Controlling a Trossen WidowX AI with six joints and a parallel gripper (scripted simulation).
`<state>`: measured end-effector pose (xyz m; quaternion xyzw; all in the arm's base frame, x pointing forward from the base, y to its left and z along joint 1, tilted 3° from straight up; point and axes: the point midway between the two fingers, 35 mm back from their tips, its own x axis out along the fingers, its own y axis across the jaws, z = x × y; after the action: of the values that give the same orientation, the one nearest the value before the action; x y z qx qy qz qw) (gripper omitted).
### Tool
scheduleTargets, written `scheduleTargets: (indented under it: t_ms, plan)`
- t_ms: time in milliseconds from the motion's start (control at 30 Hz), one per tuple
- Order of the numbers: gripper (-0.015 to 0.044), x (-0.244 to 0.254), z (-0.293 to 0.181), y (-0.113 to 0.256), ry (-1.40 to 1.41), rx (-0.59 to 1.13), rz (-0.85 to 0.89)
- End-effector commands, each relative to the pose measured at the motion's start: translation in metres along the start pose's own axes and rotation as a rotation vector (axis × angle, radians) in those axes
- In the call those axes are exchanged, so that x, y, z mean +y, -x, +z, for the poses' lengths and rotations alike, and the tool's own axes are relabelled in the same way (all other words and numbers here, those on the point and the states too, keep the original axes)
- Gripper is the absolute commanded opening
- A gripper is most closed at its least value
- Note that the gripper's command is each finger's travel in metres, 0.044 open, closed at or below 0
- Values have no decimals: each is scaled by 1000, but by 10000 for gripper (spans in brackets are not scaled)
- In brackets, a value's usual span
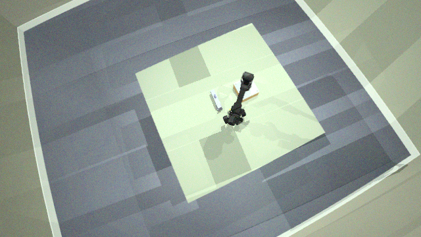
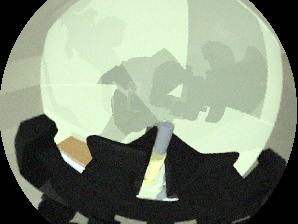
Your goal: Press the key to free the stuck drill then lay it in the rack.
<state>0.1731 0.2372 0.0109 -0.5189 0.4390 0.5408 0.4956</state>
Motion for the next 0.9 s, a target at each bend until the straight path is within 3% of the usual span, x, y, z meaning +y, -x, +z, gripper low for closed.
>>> scheduleTargets:
  t_ms: [0, 867]
  plan:
    - [0, 1, -1, -5, -5, 9, 3]
    - [0, 0, 0, -28, -5, 9, 4]
